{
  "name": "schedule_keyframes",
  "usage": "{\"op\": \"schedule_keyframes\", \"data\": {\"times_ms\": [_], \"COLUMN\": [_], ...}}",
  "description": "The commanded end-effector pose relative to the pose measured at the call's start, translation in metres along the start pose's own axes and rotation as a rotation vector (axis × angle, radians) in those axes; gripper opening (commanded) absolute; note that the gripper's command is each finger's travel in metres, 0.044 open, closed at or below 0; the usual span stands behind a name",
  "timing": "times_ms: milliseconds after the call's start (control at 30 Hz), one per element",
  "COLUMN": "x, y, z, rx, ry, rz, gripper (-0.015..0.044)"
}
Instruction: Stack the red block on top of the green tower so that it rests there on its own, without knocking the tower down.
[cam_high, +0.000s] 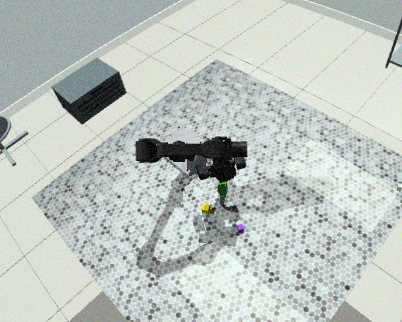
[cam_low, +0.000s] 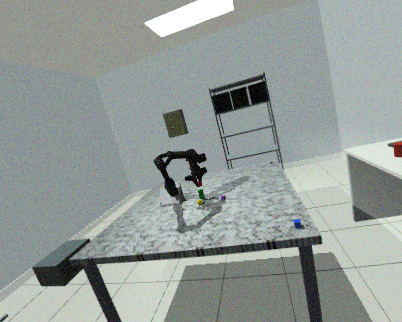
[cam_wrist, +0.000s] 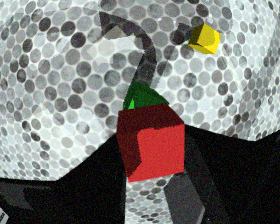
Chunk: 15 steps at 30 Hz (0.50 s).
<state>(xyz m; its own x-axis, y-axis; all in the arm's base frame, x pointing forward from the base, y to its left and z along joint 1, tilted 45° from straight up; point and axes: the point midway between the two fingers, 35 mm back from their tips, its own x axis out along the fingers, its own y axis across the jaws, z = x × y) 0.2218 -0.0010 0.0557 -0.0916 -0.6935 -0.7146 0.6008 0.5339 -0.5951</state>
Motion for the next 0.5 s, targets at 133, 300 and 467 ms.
{"op": "schedule_keyframes", "data": {"times_ms": [133, 300, 467], "x": [0.025, 0.03, 0.03], "y": [-0.002, -0.003, -0.003], "z": [0.0, 0.0, 0.0], "rx": [-0.006, -0.006, -0.006], "ry": [-0.003, -0.004, -0.004], "rz": [-0.007, -0.007, -0.007], "gripper": [0.0, 0.0, 0.0]}}
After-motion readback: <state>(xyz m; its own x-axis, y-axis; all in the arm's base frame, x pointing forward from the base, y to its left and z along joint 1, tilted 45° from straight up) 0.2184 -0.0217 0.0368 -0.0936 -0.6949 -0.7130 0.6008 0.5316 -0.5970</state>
